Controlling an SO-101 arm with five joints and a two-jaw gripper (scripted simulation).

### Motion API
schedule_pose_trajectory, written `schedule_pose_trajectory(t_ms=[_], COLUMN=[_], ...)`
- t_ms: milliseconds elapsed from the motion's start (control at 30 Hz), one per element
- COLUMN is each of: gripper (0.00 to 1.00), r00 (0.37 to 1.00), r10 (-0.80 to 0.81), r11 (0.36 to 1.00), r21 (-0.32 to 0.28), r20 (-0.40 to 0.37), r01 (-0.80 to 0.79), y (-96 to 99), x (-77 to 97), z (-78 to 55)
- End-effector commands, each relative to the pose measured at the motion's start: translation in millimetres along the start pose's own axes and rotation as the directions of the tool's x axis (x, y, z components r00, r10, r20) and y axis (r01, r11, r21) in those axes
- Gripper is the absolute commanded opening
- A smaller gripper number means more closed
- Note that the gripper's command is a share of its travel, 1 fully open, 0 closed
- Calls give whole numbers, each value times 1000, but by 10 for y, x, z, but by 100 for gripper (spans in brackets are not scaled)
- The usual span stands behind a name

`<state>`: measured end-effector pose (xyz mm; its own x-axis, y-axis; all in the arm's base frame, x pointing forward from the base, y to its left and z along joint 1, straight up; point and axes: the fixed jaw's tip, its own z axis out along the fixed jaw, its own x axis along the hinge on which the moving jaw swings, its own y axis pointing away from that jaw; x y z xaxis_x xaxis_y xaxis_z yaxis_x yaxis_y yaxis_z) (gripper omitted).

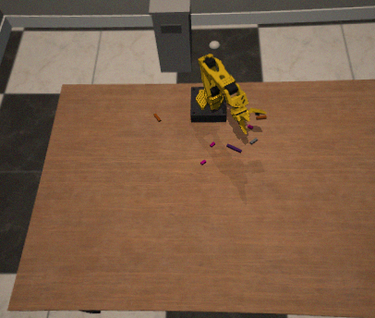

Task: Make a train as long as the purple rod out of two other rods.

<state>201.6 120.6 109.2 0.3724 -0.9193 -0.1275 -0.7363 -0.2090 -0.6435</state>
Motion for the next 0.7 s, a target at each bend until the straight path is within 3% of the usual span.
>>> schedule_pose_trajectory(t_ms=[0, 133, 167, 667], gripper=[100, 100, 100, 100], r00=[1000, 1000, 1000, 999], r10=[-16, -23, -15, -53], r11=[999, 999, 1000, 995], r21=[-34, -44, -22, -86], r20=[-5, -7, -3, -11], r01=[16, 22, 15, 52], y=[84, 104, 47, 179], x=[17, 22, 10, 39], z=[-11, -15, -17, -42])
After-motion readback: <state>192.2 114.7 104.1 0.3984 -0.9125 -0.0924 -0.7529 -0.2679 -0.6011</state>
